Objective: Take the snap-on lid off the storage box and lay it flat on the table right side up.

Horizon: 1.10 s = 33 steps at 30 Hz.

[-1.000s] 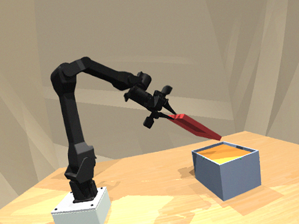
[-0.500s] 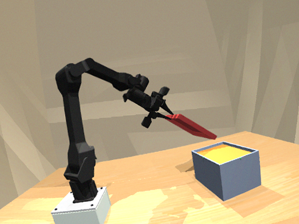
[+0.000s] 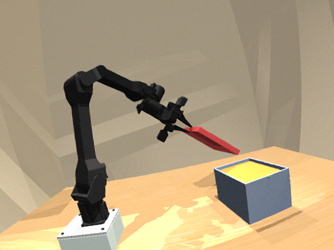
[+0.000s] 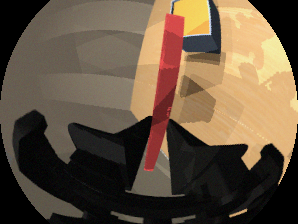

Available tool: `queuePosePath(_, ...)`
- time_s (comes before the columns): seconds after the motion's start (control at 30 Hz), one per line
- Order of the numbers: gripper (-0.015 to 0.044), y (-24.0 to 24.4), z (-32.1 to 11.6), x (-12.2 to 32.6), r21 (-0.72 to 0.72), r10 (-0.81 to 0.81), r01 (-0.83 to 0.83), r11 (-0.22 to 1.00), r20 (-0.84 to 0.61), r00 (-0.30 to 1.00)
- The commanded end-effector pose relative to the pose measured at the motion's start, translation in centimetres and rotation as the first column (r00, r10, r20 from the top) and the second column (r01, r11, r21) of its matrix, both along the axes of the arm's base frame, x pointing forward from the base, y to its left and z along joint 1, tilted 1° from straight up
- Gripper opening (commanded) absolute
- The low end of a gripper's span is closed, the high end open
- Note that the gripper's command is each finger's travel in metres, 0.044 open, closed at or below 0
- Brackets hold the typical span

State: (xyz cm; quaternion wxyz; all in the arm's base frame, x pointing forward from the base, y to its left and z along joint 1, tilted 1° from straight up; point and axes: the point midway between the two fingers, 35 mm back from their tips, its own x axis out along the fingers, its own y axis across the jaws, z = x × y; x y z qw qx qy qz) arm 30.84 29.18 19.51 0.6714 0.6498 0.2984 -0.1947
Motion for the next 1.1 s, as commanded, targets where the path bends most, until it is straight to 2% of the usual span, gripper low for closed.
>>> queuePosePath(0.0, 0.0, 0.1, 0.6, 0.2, 0.012, -0.007, 0.007, 1.0, 0.014, 1.0)
queuePosePath(1.07, 0.0, 0.1, -2.5, 0.0, 0.012, -0.007, 0.007, 1.0, 0.014, 1.0)
